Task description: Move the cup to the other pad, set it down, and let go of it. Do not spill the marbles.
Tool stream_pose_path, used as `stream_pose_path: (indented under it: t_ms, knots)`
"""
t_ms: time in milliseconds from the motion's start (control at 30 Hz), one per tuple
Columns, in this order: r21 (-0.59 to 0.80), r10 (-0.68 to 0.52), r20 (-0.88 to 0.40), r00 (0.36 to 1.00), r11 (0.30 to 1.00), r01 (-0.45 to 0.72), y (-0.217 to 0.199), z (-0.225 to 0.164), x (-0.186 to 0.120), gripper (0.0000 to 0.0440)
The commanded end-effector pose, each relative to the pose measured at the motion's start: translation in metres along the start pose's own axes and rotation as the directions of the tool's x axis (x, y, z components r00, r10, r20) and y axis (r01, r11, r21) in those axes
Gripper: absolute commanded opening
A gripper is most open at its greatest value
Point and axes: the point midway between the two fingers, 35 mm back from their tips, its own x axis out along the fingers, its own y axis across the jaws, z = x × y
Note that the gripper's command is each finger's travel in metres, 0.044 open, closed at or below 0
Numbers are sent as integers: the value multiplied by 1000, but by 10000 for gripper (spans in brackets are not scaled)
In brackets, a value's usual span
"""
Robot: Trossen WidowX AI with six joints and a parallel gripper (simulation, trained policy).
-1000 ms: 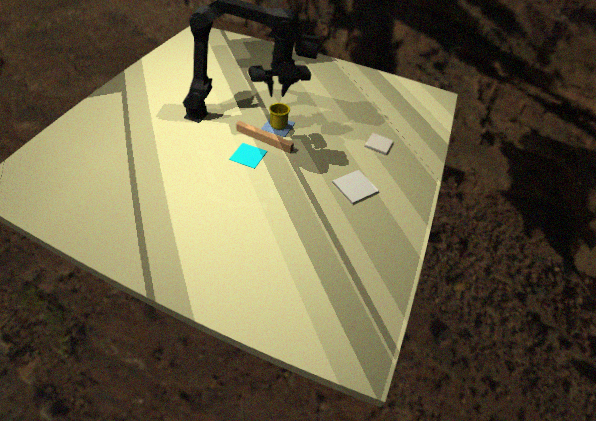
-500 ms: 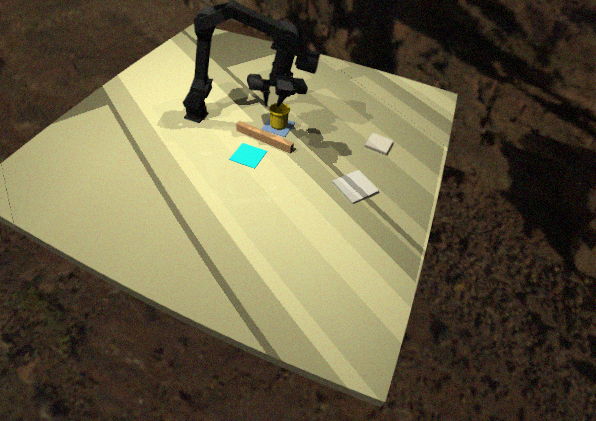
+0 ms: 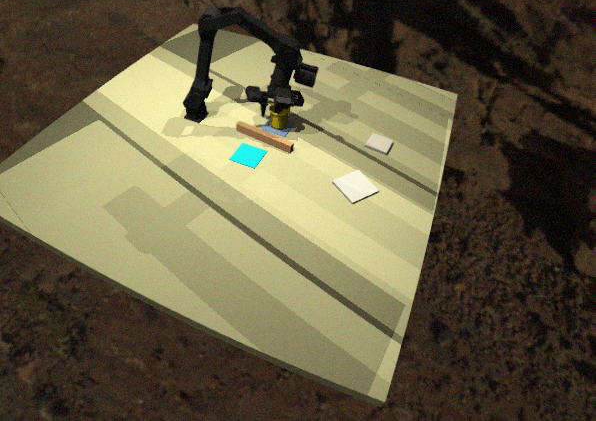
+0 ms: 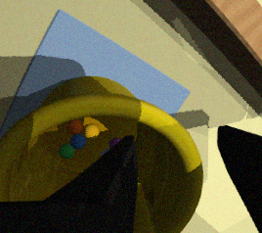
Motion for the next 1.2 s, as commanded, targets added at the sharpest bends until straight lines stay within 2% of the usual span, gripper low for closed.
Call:
stream_pose_path:
  t_ms: [0, 33, 267, 333, 700, 1167]
  knots:
    - [-26, -14, -3, 1000, 1000, 14, 0, -1, 14, 187]
    - [-34, -13, -3, 1000, 999, 13, 1, -1, 17, 181]
    - [-76, -2, 12, 1000, 997, 3, -1, 1, 22, 21]
    - [-81, 2, 16, 1000, 997, 0, -3, 2, 21, 0]
    - [-46, 43, 18, 999, 998, -42, -15, 5, -1, 0]
    - [83, 126, 38, 991, 988, -128, -35, 21, -40, 2]
